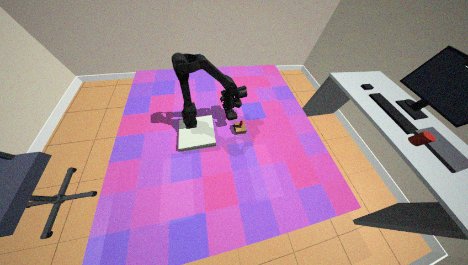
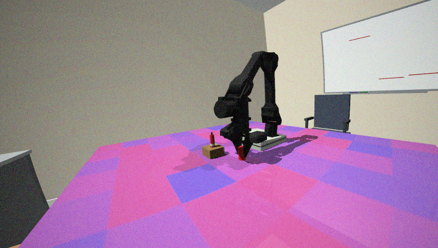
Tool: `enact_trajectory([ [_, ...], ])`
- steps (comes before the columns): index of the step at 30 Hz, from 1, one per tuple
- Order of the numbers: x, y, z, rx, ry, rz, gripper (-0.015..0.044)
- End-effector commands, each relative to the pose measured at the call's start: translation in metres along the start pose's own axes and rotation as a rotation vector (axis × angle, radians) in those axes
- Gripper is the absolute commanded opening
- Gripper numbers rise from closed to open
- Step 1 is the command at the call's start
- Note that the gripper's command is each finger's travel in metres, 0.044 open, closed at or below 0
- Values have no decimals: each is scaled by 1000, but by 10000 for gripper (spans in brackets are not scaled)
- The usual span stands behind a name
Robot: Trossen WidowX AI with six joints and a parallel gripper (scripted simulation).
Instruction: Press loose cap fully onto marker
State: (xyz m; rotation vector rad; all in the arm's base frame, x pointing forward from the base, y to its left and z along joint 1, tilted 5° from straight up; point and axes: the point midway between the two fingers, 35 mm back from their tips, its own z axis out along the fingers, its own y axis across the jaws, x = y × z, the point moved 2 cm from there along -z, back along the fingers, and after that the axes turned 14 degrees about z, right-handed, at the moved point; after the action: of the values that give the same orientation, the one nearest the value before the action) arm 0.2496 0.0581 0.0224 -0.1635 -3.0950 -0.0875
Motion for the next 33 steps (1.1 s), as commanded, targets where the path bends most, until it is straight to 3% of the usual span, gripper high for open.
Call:
enact_trajectory([
  [1,0,0,1,0,2,4,95],
  [3,0,0,1,0,2,4,82],
  [7,-1,0,-6,0,2,4,0],
  [33,-9,-7,-66,2,0,4,0],
])
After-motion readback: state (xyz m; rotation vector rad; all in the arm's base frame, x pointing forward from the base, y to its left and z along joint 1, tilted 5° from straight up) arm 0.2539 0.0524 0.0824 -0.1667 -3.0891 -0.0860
